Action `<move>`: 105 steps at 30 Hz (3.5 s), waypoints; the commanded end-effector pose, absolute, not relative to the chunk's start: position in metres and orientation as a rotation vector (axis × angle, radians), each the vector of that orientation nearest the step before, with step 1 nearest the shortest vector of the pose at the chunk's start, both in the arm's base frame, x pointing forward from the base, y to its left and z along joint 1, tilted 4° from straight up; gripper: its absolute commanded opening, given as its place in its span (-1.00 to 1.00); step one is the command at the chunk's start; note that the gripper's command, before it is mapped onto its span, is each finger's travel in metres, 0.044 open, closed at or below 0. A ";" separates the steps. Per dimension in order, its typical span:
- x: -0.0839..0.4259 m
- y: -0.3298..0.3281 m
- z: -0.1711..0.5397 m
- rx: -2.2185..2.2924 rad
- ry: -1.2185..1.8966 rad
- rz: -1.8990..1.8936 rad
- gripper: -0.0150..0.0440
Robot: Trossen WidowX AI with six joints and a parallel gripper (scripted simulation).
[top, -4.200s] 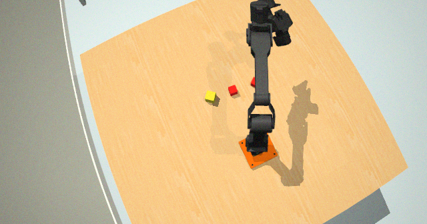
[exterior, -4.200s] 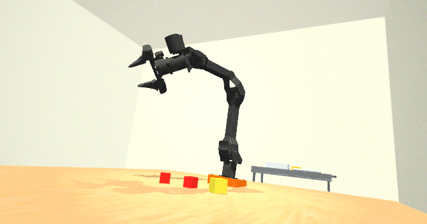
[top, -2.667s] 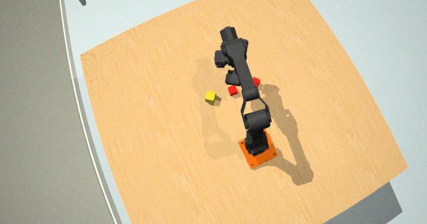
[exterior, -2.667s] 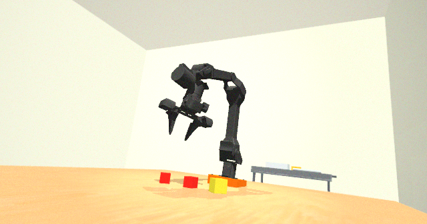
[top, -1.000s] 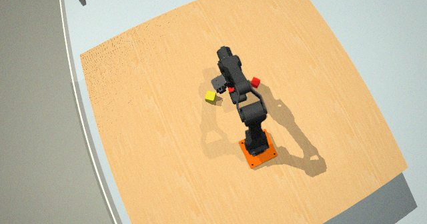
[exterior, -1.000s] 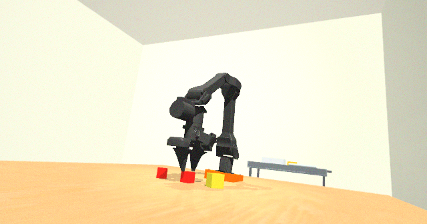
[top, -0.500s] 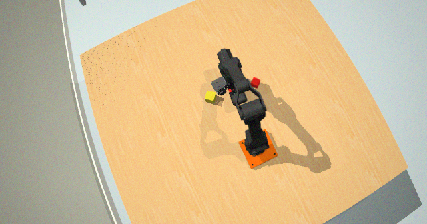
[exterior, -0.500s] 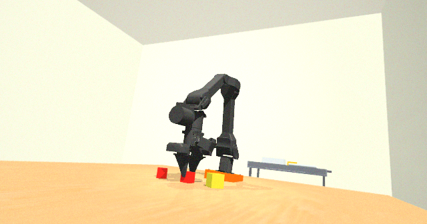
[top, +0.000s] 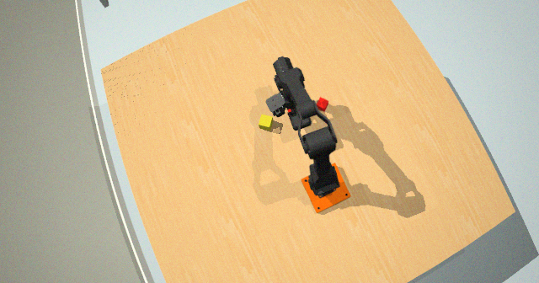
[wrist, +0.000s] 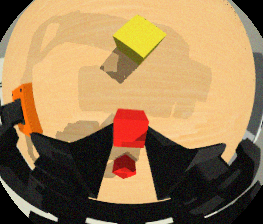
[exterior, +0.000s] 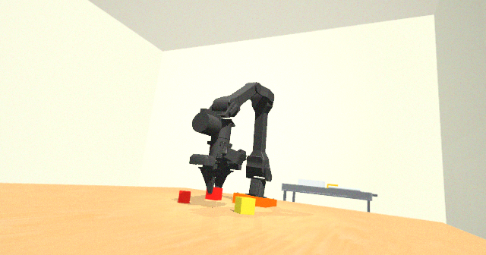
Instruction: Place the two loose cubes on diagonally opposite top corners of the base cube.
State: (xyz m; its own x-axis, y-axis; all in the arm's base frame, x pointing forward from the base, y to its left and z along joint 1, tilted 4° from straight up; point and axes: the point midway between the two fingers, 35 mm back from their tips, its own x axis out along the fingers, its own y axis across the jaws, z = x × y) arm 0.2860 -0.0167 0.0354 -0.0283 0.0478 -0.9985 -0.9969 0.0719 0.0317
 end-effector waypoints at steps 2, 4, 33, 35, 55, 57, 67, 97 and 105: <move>0.289 -0.017 0.054 -1.108 1.222 1.196 -0.14; 0.289 -0.018 0.060 -1.108 1.222 1.196 -0.14; 0.286 -0.013 0.121 -0.983 1.297 1.073 -0.14; 0.287 -0.011 0.120 -0.938 1.322 1.027 -0.14; 0.293 0.015 0.114 -0.472 1.509 0.562 -0.14; 0.293 0.018 0.113 -0.424 1.522 0.515 -0.14; 0.295 0.031 0.110 -0.187 1.569 0.277 -0.14; 0.296 0.072 0.099 0.527 1.552 -0.447 -0.14; 0.296 0.083 0.097 0.715 1.507 -0.640 -0.14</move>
